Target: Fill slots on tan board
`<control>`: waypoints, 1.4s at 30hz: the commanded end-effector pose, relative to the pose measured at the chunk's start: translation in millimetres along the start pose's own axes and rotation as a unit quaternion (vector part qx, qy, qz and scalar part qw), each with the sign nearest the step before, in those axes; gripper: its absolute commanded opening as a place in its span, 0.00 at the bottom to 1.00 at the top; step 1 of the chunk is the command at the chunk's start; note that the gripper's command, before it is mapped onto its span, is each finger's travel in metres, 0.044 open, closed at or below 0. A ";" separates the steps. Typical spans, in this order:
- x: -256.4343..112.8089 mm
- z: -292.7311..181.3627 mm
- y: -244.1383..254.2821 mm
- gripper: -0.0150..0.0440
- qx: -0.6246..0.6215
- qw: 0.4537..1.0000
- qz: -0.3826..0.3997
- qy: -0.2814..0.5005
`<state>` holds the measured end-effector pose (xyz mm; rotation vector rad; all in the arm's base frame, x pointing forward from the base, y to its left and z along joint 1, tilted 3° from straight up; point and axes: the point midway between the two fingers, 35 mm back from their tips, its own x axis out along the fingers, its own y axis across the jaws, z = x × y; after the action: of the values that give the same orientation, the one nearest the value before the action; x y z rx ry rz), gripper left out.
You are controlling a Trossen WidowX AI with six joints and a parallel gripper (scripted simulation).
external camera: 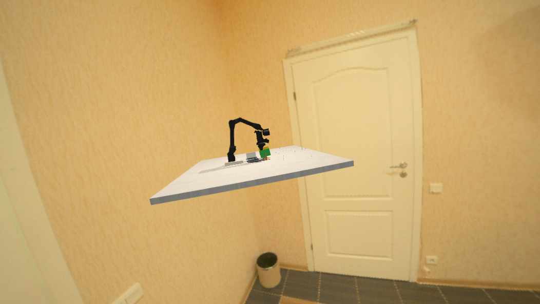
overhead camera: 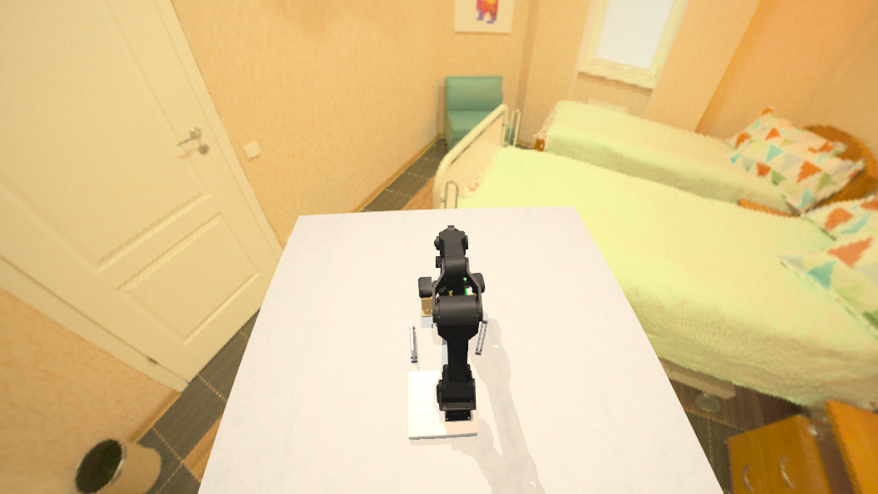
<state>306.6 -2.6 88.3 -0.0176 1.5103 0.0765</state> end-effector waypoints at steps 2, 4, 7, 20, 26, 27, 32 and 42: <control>1.6 -1.8 0.1 0.25 0.008 1.000 0.000 0.002; 1.6 -1.7 0.0 0.25 0.010 1.000 0.000 0.002; 1.6 -1.4 -0.3 0.25 0.011 1.000 0.000 0.002; 1.2 -1.7 -1.3 0.25 0.001 1.000 0.000 0.002; 0.5 -2.0 -1.1 0.25 -0.003 1.000 0.000 0.002; 0.4 -1.8 -1.0 0.25 -0.004 1.000 0.000 0.002; 0.1 -0.8 -0.4 0.25 -0.006 1.000 0.000 0.002; 3.3 -0.9 -0.6 0.25 0.003 1.000 0.000 0.002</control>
<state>306.6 -2.8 86.8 -0.0183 1.5114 0.0801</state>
